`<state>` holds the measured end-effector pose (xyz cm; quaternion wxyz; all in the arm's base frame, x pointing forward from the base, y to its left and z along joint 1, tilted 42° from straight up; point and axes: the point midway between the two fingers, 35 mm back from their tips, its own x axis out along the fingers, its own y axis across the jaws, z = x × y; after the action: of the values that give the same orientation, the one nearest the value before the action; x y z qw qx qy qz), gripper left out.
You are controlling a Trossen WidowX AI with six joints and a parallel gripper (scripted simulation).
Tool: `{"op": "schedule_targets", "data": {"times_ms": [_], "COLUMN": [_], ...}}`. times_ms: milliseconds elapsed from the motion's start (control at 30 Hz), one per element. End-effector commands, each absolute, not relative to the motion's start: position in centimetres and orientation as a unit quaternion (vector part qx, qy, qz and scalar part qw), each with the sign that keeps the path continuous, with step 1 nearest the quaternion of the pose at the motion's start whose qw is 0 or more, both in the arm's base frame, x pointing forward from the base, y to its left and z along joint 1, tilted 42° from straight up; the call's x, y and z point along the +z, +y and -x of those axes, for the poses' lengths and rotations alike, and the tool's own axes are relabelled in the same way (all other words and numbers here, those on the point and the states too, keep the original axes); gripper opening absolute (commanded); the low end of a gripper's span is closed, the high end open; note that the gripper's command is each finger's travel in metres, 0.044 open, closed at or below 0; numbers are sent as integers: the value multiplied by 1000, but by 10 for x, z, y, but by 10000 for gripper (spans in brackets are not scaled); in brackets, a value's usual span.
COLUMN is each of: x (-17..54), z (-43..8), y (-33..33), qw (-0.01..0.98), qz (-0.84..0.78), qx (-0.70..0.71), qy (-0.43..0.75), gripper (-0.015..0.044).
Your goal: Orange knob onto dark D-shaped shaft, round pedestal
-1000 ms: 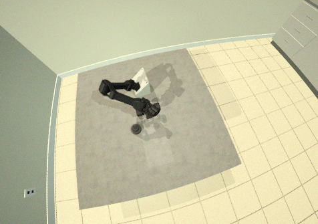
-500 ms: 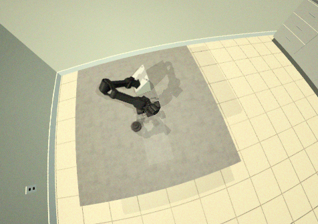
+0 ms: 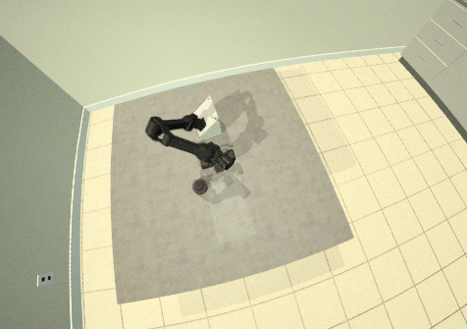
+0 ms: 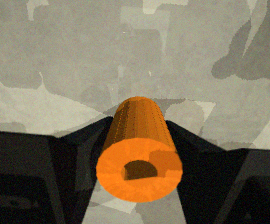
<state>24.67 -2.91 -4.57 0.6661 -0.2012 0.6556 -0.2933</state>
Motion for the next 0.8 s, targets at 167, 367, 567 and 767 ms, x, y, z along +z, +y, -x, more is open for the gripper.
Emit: {"op": "schedule_targets", "data": {"times_ms": [167, 367, 567, 767], "x": [-32, -6, 24, 56], "z": [-252, -257, -257, -251], "y": [-15, 11, 37, 60], "qw": [666, 667, 666, 665], "qz": [203, 201, 201, 203], "qx": [-290, -288, -288, -290], "qy": [656, 657, 658, 657], "gripper": [0, 0, 0, 0]}}
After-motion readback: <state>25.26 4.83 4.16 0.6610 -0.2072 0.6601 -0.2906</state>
